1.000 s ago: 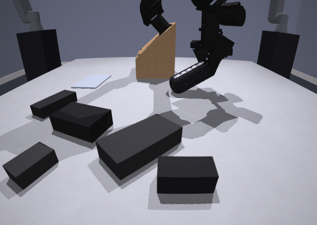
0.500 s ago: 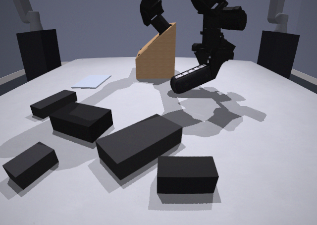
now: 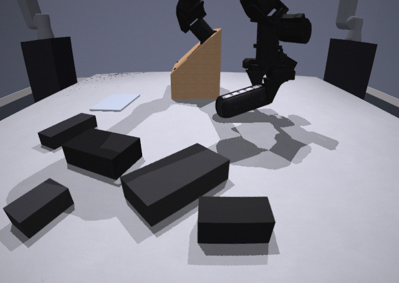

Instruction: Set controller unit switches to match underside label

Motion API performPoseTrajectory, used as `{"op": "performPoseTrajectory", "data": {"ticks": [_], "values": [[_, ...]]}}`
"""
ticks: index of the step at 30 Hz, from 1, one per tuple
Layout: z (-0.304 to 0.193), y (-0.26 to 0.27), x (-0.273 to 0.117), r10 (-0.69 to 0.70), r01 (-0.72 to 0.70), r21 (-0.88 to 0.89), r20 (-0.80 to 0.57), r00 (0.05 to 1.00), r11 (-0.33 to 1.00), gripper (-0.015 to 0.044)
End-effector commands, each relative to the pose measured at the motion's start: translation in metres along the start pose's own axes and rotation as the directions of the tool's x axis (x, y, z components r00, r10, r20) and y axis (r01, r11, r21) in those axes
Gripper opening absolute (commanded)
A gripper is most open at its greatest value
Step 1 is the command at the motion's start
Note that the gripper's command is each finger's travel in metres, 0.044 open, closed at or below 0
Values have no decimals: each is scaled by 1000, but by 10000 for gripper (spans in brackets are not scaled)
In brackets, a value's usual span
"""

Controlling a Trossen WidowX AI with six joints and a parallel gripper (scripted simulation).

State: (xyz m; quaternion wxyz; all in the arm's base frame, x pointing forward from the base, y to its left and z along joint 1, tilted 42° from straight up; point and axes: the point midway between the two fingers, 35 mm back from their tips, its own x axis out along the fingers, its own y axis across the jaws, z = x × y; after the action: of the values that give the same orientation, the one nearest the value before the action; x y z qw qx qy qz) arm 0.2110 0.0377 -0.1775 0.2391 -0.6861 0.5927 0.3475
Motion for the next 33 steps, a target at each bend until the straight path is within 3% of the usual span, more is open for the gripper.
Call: {"op": "performPoseTrajectory", "data": {"ticks": [1, 33], "values": [[-2, 2, 6, 4, -4, -5, -20, 1000, 1000, 338], [3, 2, 31, 5, -5, -5, -21, 1000, 1000, 338]]}}
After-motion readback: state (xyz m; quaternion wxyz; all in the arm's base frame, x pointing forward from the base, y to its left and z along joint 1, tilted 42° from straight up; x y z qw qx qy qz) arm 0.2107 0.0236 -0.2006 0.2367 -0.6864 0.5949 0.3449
